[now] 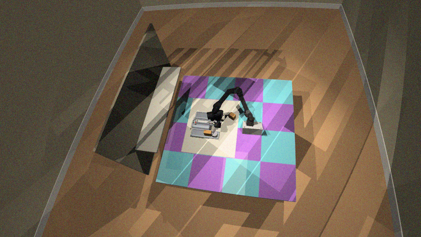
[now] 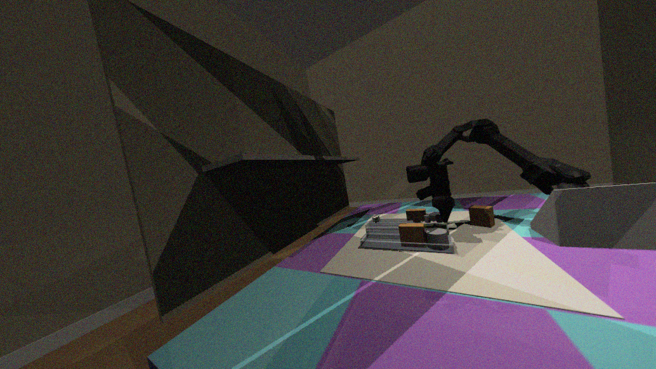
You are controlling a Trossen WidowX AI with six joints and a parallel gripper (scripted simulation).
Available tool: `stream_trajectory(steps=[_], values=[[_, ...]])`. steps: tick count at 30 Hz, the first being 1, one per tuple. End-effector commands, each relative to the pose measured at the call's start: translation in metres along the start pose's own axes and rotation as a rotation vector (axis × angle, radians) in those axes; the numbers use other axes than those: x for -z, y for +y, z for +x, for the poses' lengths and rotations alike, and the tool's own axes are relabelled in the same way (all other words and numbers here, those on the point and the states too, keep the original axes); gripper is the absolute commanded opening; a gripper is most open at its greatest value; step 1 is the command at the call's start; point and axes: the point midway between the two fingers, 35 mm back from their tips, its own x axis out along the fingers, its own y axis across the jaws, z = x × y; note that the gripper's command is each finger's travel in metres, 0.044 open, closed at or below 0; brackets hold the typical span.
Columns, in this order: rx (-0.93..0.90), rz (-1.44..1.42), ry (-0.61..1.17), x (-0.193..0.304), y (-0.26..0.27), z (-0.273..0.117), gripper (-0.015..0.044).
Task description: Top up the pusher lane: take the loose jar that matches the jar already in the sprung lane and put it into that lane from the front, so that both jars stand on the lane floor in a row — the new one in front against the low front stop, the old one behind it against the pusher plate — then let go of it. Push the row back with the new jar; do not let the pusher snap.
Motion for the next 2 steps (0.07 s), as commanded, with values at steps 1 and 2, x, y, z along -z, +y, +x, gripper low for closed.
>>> stream_trajectory(steps=[1,2], values=[[-0.005,-0.003,0.002,0.0167,0.0023,-0.0008,0.0285],[-0.005,-0.003,0.002,0.0202,0.0024,-0.0008,0.0285]])
